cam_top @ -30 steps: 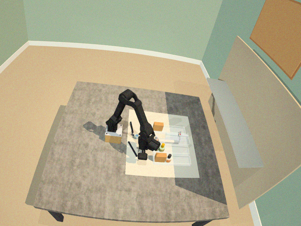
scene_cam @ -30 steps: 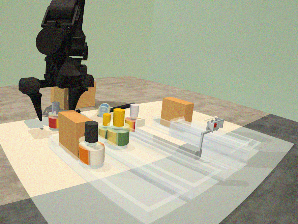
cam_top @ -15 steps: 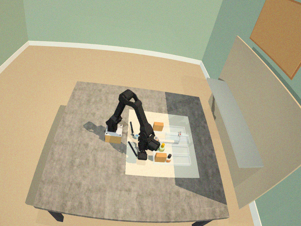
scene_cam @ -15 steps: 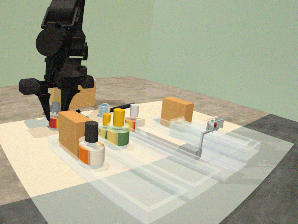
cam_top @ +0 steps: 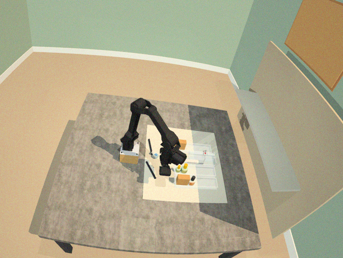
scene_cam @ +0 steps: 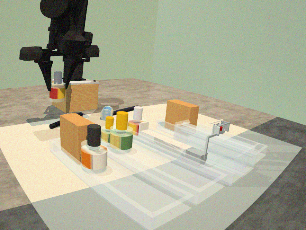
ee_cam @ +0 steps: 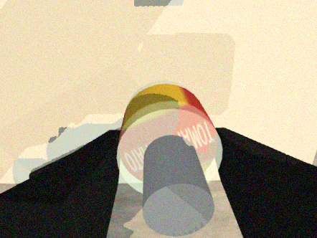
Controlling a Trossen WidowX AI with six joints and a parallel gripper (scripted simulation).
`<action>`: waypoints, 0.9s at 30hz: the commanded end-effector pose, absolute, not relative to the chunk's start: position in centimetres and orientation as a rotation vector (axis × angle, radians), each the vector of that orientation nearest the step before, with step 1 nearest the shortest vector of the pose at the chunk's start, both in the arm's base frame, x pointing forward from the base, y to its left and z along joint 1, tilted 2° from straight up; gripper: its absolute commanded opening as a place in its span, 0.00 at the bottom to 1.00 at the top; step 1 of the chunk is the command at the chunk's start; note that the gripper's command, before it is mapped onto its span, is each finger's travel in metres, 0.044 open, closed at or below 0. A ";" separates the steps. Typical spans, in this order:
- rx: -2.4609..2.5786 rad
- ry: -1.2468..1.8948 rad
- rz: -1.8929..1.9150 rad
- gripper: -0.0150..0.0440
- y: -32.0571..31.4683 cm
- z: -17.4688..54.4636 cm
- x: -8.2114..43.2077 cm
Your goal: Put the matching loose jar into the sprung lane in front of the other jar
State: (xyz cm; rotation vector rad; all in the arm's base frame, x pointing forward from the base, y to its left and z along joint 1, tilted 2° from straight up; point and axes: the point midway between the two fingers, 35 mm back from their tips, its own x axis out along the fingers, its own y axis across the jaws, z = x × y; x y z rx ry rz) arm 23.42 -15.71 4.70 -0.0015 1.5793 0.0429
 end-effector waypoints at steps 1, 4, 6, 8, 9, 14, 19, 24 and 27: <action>-0.012 1.572 0.040 0.25 -15.7 7.4 23.3; -0.012 1.572 0.040 0.25 -15.7 7.4 23.3; -0.013 1.572 0.040 0.25 -15.7 7.4 23.3; -0.018 1.571 0.043 0.25 -15.2 7.2 23.7; -0.022 1.571 0.045 0.25 -14.8 7.1 24.0; -0.041 1.568 0.057 0.25 -12.8 6.4 25.5; -0.039 1.565 0.059 0.25 -10.7 5.7 26.7; -0.032 1.564 0.059 0.25 -8.4 5.0 27.8; -0.028 1.564 0.059 0.25 -7.0 4.6 28.3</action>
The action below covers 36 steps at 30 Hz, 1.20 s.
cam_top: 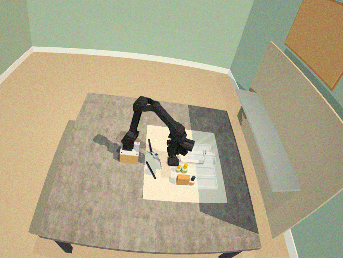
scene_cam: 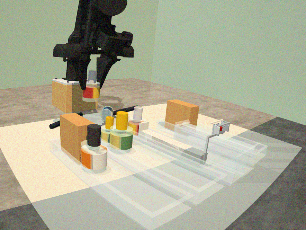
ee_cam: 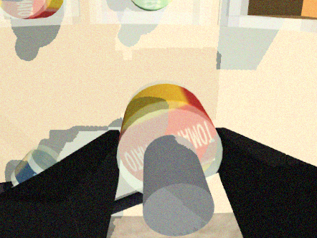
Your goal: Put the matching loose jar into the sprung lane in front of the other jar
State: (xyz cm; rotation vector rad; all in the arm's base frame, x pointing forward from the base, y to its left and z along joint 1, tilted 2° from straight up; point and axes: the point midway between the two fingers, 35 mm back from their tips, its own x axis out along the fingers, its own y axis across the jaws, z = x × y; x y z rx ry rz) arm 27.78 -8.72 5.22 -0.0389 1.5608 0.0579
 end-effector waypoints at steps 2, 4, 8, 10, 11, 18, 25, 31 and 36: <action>-0.025 1.563 0.059 0.25 -6.0 4.3 28.7; -0.022 1.563 0.059 0.25 -5.0 4.0 28.9; -0.016 1.564 0.059 0.25 -3.0 3.4 29.4; -0.013 1.564 0.060 0.25 -2.0 3.1 29.5; -0.011 1.564 0.060 0.25 -1.5 3.0 29.6; -0.007 1.565 0.060 0.25 -0.2 2.5 29.8; -0.007 1.565 0.060 0.25 -0.1 0.3 29.8; -0.007 1.565 0.060 0.25 -0.1 0.2 29.8; -0.007 1.565 0.060 0.25 -0.1 0.2 30.0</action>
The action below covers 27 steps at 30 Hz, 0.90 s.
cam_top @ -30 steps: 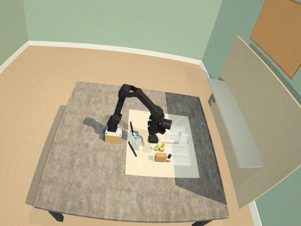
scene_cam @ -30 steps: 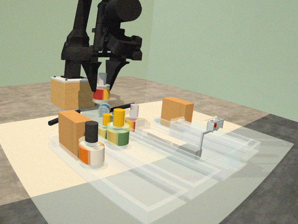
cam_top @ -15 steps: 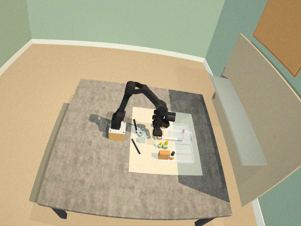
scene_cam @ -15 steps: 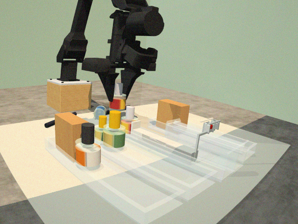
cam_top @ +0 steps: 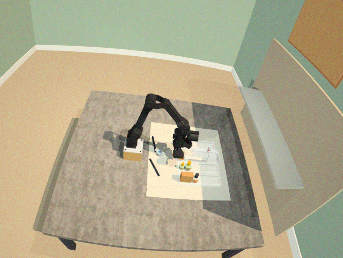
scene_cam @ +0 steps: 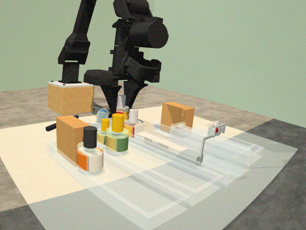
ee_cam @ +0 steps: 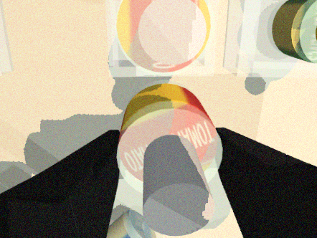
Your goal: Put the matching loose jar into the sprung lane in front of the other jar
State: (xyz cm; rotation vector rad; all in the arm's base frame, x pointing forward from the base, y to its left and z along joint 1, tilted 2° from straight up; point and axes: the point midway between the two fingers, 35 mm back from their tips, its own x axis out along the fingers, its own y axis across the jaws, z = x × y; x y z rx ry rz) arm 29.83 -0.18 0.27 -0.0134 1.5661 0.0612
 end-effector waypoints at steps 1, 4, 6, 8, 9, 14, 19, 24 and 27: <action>-0.007 1.565 0.060 0.25 -0.1 0.2 30.0; -0.007 1.565 0.060 0.25 -0.1 0.2 30.1; -0.007 1.565 0.060 0.25 -0.1 0.2 30.2; -0.007 1.565 0.060 0.25 -0.1 0.2 30.3; -0.007 1.565 0.060 0.25 -0.1 0.2 30.3; -0.007 1.564 0.060 0.25 -0.1 0.2 30.5; -0.007 1.564 0.060 0.25 -0.1 0.2 30.7; -0.007 1.564 0.060 0.25 -0.1 0.2 30.9; -0.007 1.564 0.060 0.25 -0.1 0.2 31.0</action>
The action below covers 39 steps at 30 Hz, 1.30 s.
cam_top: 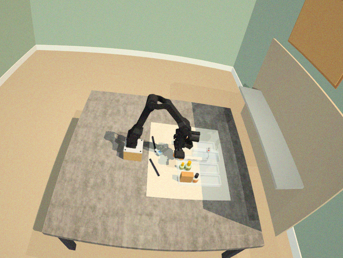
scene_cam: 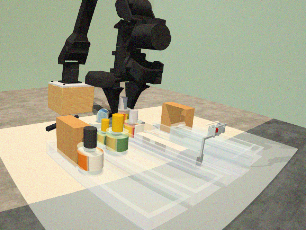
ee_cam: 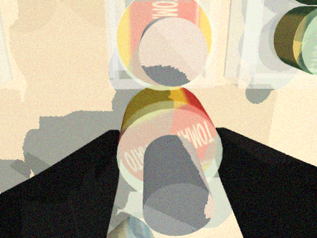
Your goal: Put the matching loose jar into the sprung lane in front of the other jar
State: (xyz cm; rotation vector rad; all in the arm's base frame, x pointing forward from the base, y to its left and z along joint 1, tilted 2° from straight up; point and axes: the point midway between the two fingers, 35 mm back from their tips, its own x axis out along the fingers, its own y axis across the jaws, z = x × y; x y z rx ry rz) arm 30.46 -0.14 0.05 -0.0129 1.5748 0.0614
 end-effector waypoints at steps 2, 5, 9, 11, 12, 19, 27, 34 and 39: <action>-0.007 1.564 0.060 0.25 -0.1 0.2 31.0; -0.007 1.564 0.060 0.25 -0.1 0.2 31.2; -0.007 1.564 0.060 0.25 -0.1 0.2 31.3; -0.007 1.564 0.060 0.25 -0.1 0.2 31.4; -0.007 1.564 0.060 0.25 -0.1 0.2 31.4; -0.007 1.563 0.060 0.25 -0.1 0.2 31.7; -0.007 1.563 0.060 0.25 0.0 0.3 32.0; -0.007 1.563 0.060 0.25 0.0 0.3 32.2; -0.007 1.563 0.060 0.25 0.0 0.3 32.4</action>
